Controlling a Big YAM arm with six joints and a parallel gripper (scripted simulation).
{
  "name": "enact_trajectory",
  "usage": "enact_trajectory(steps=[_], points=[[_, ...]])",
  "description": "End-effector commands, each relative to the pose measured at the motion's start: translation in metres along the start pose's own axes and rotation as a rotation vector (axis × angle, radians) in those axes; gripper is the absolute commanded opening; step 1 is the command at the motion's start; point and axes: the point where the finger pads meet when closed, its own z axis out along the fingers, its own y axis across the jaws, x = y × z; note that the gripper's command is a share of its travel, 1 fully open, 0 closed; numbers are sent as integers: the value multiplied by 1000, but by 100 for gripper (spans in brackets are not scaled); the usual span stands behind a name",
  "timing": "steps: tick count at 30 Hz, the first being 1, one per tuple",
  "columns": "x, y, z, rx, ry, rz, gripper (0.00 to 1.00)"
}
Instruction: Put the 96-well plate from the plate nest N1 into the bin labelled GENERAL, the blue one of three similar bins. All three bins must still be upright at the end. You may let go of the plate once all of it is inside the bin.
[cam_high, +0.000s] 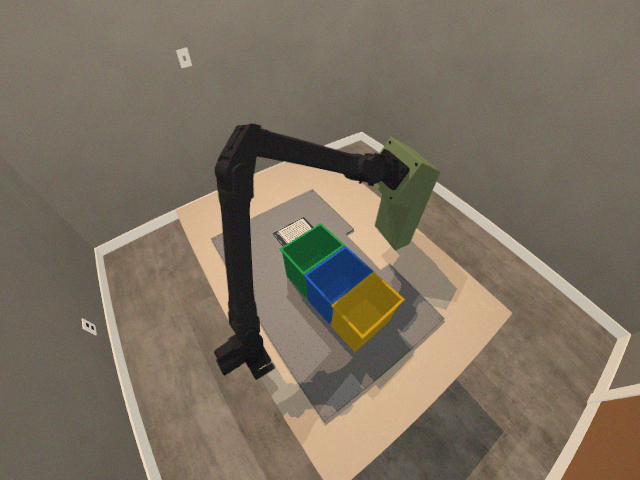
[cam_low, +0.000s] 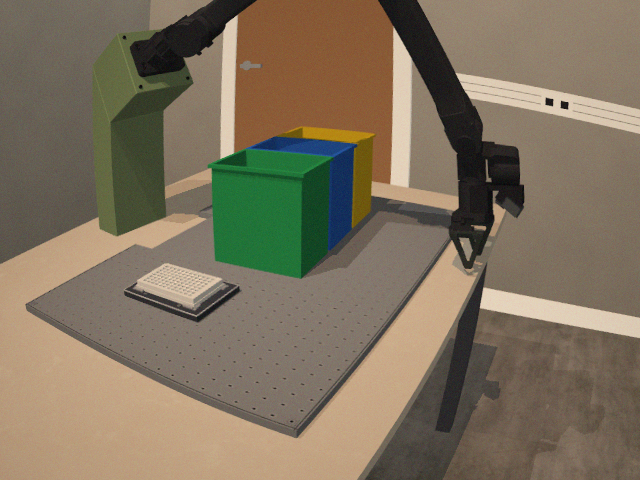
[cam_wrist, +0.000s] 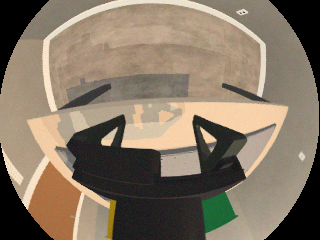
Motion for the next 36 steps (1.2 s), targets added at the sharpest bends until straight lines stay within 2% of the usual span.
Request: enact_trajectory(steps=[1,4,5,6,7,8,10,11,12,15,16,17,18,19,20,21,23,25,26,27,28,29,32,33,35,36], points=[[-13,-21,-18,2,2,-8,100],[-11,-31,-19,1,-20,4,100],[-2,-35,-20,0,34,-18,100],[-18,-40,-24,-3,37,-6,100],[-15,-44,-25,-4,50,-13,100],[8,-46,-22,-3,79,-32,100],[14,-54,-24,-3,80,-32,100],[18,-57,-25,-6,112,-40,100],[2,-62,-29,-9,115,-25,100],[5,-65,-30,-10,130,-30,100],[27,-63,-30,-17,157,-54,100],[31,-72,-29,-10,159,-51,100],[34,-75,-31,-13,192,-52,100],[19,-79,-35,-15,195,-28,100],[22,-83,-36,-17,210,-31,100],[44,-85,-35,-17,240,-58,100],[51,-92,-38,-18,240,-63,100],[53,-98,-39,-18,219,-55,100],[61,-102,-42,-22,273,-66,100],[46,-106,-46,-25,277,-54,100],[50,-109,-48,-27,293,-55,100],[72,-111,-48,-27,322,-70,100],[75,-115,-50,-27,323,-70,100],[61,-118,-53,-31,327,-54,100],[68,-124,-57,-35,377,-39,100],[88,-126,-58,-36,406,-61,100]])
